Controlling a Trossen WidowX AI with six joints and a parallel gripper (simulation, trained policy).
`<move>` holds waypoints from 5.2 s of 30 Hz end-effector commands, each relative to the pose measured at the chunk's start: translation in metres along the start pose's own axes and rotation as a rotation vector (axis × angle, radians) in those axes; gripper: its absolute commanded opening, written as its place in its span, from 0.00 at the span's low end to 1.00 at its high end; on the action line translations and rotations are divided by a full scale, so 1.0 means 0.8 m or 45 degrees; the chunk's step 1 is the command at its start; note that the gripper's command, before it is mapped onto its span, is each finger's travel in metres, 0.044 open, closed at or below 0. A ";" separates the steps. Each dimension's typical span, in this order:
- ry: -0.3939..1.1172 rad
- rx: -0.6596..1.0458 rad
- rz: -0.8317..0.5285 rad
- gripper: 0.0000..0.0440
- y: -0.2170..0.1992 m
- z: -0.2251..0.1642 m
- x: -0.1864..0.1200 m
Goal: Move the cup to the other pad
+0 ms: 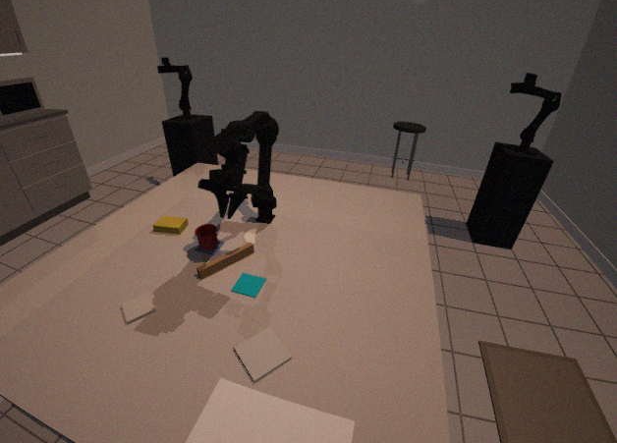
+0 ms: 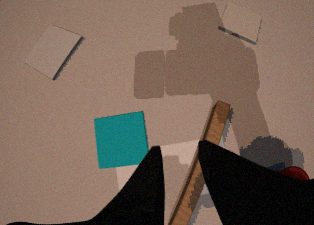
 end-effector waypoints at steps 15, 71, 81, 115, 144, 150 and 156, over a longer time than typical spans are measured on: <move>0.373 -0.070 -0.091 0.23 -0.010 0.003 0.006; 0.984 -0.084 -0.177 0.34 -0.097 -0.027 0.090; 1.027 -0.124 -0.152 0.37 -0.115 -0.042 0.110; 1.074 -0.592 0.113 0.00 -0.144 -0.090 0.164; 0.839 -0.905 0.140 0.00 -0.104 -0.014 0.112; 0.792 -0.956 0.134 0.00 -0.084 -0.001 0.114; 0.744 -1.004 0.132 0.00 -0.061 0.008 0.118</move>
Point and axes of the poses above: the point midway between the two fingers, 35 mm back from their tips, its own x axis out along the fingers, its own y axis across the jaws, z = x × y, the point moved 10 cm from there along -x, back along the fingers
